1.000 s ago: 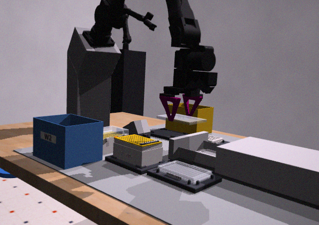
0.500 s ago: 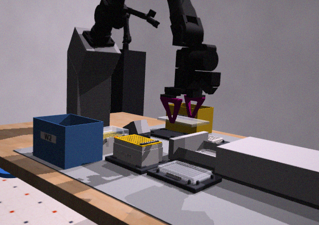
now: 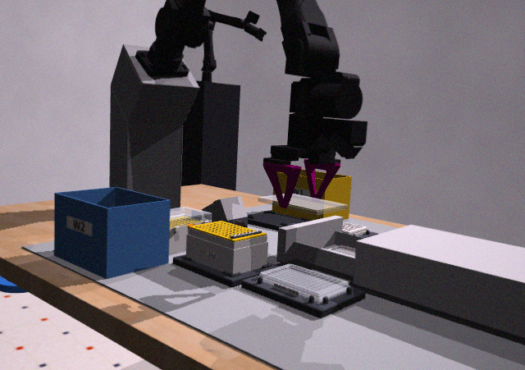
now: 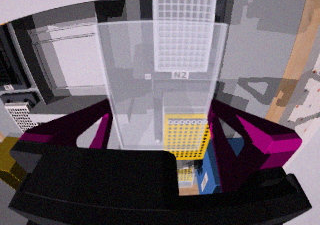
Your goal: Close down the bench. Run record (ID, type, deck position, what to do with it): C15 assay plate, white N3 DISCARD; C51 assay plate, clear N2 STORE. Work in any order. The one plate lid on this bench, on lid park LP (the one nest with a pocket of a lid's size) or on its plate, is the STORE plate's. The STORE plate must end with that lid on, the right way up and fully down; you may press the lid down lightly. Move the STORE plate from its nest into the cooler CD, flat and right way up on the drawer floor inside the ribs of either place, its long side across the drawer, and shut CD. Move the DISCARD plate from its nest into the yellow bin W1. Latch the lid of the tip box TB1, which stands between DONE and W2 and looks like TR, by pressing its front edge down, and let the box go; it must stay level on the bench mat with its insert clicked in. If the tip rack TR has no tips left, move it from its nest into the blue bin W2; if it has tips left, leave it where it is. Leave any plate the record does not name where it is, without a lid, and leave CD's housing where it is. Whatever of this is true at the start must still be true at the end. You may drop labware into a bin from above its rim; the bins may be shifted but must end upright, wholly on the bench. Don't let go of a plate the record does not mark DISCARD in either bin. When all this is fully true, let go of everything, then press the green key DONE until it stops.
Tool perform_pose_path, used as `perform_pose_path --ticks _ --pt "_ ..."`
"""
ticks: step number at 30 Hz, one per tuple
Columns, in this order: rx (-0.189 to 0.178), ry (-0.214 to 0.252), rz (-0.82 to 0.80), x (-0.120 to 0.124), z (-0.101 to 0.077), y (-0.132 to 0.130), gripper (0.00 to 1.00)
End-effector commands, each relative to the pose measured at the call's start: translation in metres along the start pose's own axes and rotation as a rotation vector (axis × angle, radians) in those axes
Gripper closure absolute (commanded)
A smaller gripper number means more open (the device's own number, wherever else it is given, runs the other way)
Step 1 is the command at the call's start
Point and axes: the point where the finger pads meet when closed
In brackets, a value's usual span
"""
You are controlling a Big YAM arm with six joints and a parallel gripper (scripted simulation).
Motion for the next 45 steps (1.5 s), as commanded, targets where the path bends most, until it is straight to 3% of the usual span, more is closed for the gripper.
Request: perform_pose_path --ticks 1,15,16,17,20,22,24,32,45 --pt "0.004 -0.039 -0.012 -0.031 -0.010 -0.009 1.00" --pt "0.005 -0.043 -0.013 -0.060 -0.012 -0.026 1.00" --pt "0.000 -0.075 -0.024 -0.073 -0.031 -0.020 1.00" --pt "0.002 -0.043 -0.017 -0.065 -0.012 -0.026 1.00" --pt "0.008 -0.043 -0.013 -0.069 -0.012 -0.032 1.00" --pt "0.008 -0.076 -0.016 -0.080 -0.032 -0.031 1.00" --pt "0.004 -0.086 -0.022 -0.082 -0.034 -0.026 1.00" --pt "0.005 -0.100 -0.023 -0.085 -0.039 -0.026 1.00" --pt "0.004 -0.071 -0.019 -0.064 -0.028 -0.027 1.00"
Point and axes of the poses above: the point where the finger pads meet when closed, its own z axis out along the fingers, its own y axis across the jaws, x = y × z, and after that the axes turned 12 degrees about z, right-handed
